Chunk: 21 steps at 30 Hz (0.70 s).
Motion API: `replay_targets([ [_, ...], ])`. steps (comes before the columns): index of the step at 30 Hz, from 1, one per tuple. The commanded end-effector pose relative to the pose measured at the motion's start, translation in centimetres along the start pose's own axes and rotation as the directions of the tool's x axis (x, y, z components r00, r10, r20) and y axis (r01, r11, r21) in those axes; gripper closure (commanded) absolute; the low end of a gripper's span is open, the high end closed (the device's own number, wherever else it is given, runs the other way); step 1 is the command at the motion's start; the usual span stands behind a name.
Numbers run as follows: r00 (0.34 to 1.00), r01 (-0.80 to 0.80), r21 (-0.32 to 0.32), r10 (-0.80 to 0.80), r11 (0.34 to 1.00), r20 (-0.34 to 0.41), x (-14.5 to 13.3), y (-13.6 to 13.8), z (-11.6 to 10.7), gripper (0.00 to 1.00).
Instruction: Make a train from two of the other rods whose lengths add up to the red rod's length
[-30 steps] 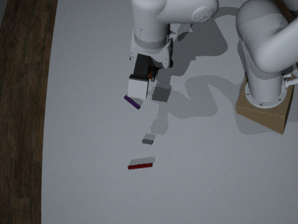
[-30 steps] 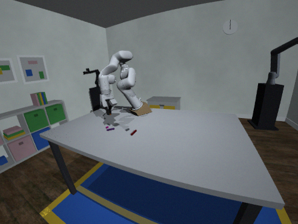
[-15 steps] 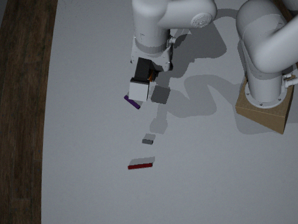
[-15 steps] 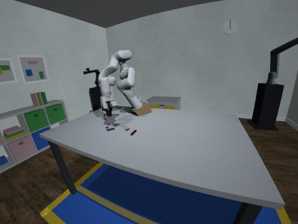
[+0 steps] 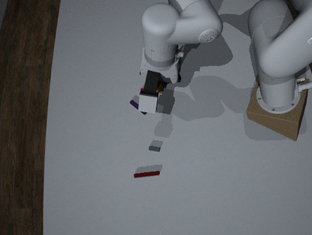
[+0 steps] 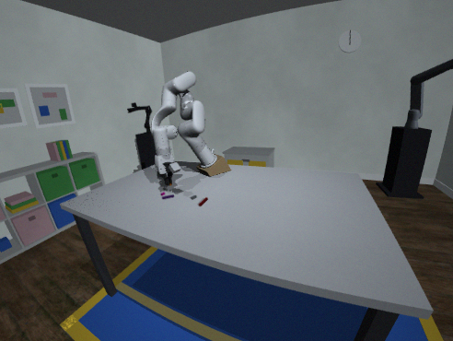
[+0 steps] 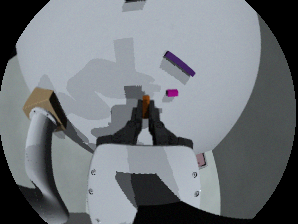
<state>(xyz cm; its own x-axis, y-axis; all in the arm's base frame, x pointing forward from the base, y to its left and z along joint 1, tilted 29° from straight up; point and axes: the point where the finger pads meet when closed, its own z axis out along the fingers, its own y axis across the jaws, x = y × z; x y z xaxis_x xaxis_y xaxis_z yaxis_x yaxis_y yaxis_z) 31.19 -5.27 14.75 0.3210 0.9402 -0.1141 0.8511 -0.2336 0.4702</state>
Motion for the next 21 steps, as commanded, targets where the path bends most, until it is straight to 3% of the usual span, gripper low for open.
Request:
replay_targets([
  [1,1.0,-0.001,-0.006,0.001,1.0,0.003,0.08,0.73,2.08,0.96],
  [21,1.0,-0.001,-0.006,0.001,1.0,0.003,0.08,0.73,2.5,0.96],
])
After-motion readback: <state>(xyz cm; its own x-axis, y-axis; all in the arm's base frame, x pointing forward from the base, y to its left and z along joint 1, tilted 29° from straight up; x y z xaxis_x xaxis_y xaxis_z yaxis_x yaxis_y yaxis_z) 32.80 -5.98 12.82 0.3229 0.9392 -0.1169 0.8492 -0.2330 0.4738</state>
